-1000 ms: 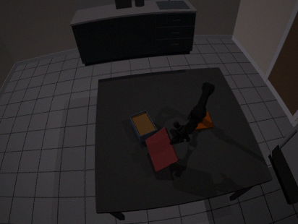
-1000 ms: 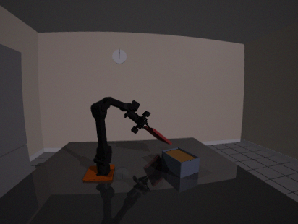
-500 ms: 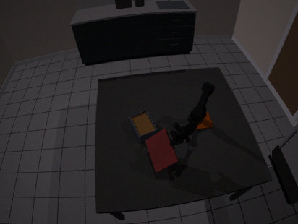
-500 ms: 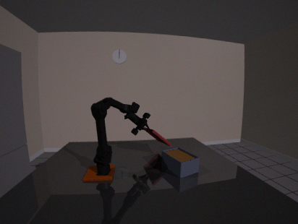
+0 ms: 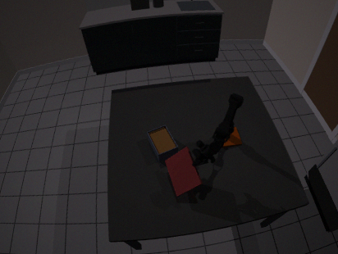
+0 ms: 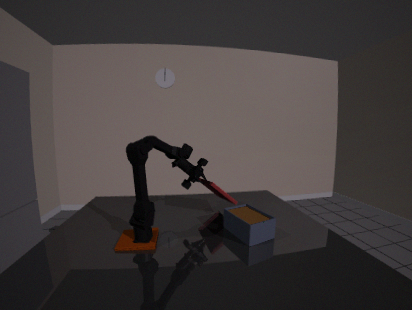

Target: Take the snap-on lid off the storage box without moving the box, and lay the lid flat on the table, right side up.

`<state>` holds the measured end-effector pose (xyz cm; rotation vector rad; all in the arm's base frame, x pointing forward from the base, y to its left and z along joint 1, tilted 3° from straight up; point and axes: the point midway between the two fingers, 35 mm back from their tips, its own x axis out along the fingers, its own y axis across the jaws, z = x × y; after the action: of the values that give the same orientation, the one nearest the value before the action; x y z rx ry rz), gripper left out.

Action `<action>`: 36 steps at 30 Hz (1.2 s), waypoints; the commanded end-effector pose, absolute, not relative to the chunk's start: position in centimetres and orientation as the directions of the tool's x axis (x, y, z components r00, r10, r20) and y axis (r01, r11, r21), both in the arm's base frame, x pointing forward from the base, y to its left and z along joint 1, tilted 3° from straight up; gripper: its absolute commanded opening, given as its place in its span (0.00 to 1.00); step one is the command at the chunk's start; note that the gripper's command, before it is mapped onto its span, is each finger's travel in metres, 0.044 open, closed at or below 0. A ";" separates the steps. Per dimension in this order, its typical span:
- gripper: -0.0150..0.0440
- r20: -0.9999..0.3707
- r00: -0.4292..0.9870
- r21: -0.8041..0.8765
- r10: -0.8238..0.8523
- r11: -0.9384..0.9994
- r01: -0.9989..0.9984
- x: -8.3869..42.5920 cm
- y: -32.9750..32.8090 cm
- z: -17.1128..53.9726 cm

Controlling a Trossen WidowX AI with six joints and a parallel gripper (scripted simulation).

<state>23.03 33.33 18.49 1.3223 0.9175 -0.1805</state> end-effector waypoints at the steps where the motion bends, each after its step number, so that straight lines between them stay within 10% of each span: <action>1: 0.25 -0.657 0.656 0.753 0.371 0.281 0.595 23.1 33.3 18.1; 36: 0.25 -0.657 0.656 0.753 0.371 0.281 0.595 23.0 33.3 15.3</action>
<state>22.93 33.40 15.60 1.3222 0.9176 -0.1807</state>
